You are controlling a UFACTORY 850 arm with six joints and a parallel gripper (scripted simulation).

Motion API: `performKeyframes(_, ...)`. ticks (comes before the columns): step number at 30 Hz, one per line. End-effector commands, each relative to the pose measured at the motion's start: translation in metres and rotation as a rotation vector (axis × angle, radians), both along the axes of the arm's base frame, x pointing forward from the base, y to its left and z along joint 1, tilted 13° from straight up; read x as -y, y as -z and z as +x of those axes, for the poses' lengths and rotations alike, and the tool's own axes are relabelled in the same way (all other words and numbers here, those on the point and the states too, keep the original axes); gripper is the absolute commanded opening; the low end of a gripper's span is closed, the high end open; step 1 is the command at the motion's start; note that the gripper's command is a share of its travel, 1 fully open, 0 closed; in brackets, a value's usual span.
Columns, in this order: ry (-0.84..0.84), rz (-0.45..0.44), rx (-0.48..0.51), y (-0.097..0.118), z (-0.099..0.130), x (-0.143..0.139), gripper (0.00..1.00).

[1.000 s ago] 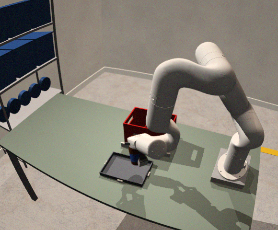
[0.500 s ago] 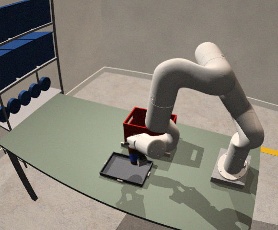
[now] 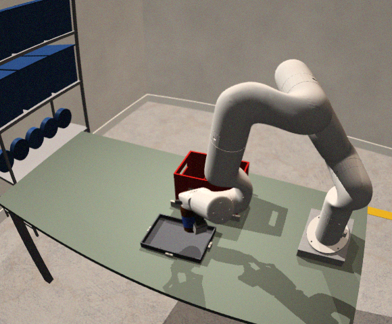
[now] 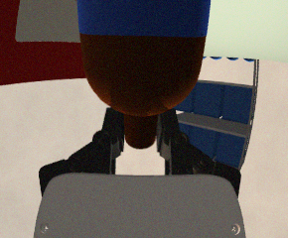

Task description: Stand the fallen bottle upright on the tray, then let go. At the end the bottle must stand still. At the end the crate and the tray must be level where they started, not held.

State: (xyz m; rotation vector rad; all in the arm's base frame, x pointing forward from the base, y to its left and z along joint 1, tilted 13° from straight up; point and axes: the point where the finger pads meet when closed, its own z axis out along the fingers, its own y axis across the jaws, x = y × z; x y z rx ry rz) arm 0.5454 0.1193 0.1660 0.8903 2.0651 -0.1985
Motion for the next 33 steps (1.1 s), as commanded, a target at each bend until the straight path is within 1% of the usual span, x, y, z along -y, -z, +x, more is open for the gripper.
performKeyframes(1,0.0,0.0,0.002,-0.0008,0.0006,-0.0001,0.0)
performKeyframes(33,0.0,0.0,0.002,0.0037,0.0006,-0.0012,0.0)
